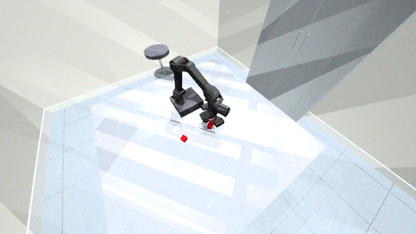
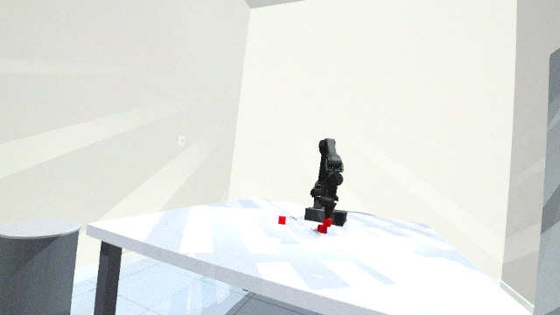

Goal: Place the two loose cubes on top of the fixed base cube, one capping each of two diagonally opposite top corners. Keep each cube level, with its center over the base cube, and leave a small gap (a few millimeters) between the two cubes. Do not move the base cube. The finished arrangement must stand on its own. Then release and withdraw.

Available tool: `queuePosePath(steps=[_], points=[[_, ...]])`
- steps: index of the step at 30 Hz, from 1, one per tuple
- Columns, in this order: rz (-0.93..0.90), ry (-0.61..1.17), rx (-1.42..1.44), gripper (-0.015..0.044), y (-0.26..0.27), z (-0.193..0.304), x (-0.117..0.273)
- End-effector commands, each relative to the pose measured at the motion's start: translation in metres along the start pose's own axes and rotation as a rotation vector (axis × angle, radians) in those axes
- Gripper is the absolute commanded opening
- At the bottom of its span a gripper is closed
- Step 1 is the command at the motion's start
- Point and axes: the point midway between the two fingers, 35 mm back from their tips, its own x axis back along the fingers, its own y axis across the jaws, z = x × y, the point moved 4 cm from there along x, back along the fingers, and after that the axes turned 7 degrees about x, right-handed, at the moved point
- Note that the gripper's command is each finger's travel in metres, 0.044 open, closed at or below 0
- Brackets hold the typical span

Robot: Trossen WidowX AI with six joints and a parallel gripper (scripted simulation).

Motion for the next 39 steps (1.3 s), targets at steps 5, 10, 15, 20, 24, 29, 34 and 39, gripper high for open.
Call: queuePosePath(steps=[5,10,15,20,24,29,34,39], points=[[-0.007,0.002,0.0,0.0205,0.001,0.0,0.014],[-0.007,0.002,0.0,0.0205,0.001,0.0,0.015],[-0.019,0.005,0.055,0.0265,0.005,-0.031,0.018],[-0.026,0.001,0.134,0.0265,0.006,-0.075,0.028],[-0.023,-0.005,0.196,0.0265,0.002,-0.11,0.035],[-0.017,-0.011,0.274,0.0265,-0.009,-0.153,0.045],[-0.008,-0.014,0.352,0.0265,-0.027,-0.194,0.054],[-0.001,-0.015,0.407,0.0265,-0.042,-0.22,0.06]])
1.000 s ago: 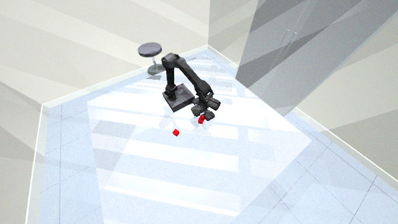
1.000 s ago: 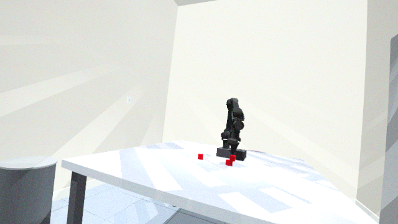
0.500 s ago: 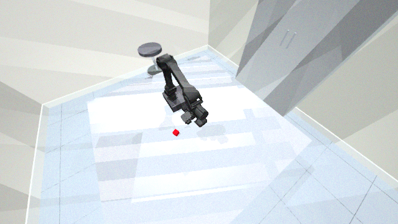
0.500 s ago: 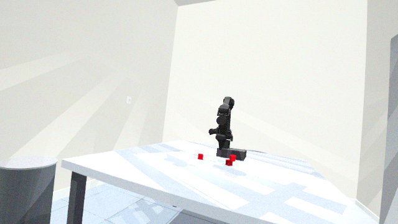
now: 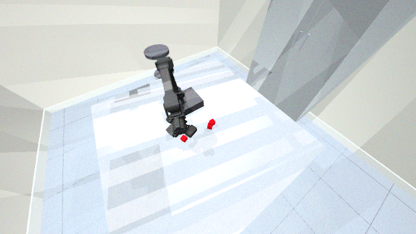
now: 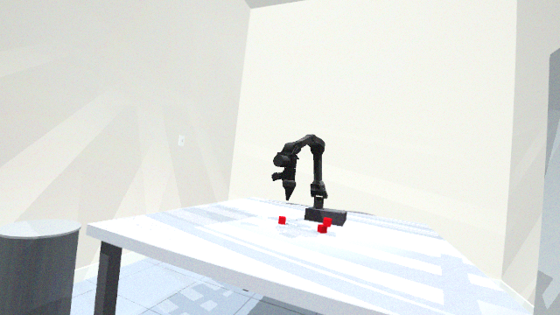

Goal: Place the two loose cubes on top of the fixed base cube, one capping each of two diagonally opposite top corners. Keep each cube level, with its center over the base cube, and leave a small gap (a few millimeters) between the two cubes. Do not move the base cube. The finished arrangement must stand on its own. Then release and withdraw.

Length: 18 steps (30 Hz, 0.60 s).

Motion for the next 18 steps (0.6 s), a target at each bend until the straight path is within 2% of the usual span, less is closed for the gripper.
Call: queuePosePath(steps=[1,6,13,18], points=[[0.001,-0.005,0.042,0.0265,-0.014,-0.011,0.006],[0.001,-0.005,0.042,0.0265,-0.013,-0.011,0.0],[0.002,-0.005,0.042,0.0265,-0.014,-0.011,-0.055],[0.002,-0.005,0.042,0.0265,-0.014,-0.011,-0.06]])
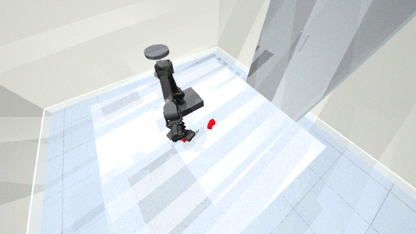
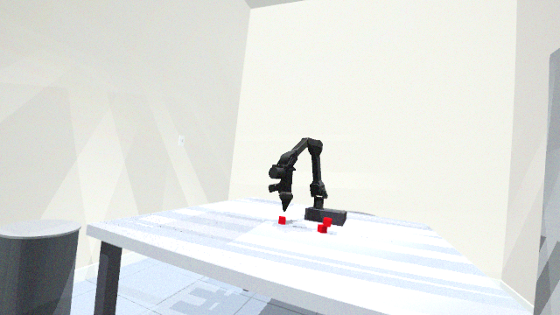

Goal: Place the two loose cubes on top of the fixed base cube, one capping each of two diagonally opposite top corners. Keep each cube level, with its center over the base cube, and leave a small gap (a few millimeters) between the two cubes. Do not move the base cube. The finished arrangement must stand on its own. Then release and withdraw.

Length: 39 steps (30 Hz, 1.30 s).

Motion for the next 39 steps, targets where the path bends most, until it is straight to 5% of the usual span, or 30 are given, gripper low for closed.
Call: queuePosePath(steps=[1,29,35,39], points=[[-0.008,-0.015,0.004,0.0265,0.001,-0.002,-0.008],[-0.007,-0.015,0.004,0.0265,0.001,-0.002,-0.049],[-0.007,-0.015,0.004,0.0107,0.001,-0.002,-0.049],[-0.007,-0.015,0.004,0.0105,0.001,-0.002,-0.048]])
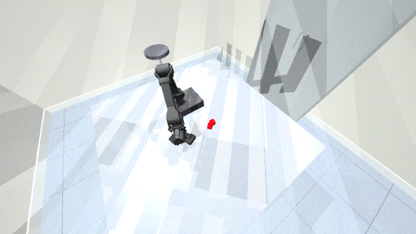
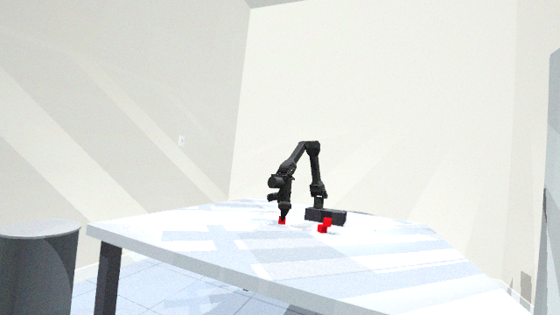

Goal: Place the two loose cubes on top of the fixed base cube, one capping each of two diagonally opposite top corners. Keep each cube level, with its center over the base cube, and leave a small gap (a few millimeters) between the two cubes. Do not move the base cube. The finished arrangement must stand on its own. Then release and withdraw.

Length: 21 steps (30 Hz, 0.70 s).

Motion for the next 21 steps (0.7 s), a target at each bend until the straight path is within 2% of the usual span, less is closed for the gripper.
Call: queuePosePath(steps=[1,21], points=[[0.002,-0.002,0.004,0.0105,0.0,-0.001,0.002],[0.001,-0.003,0.004,0.0105,0.004,-0.005,0.063]])
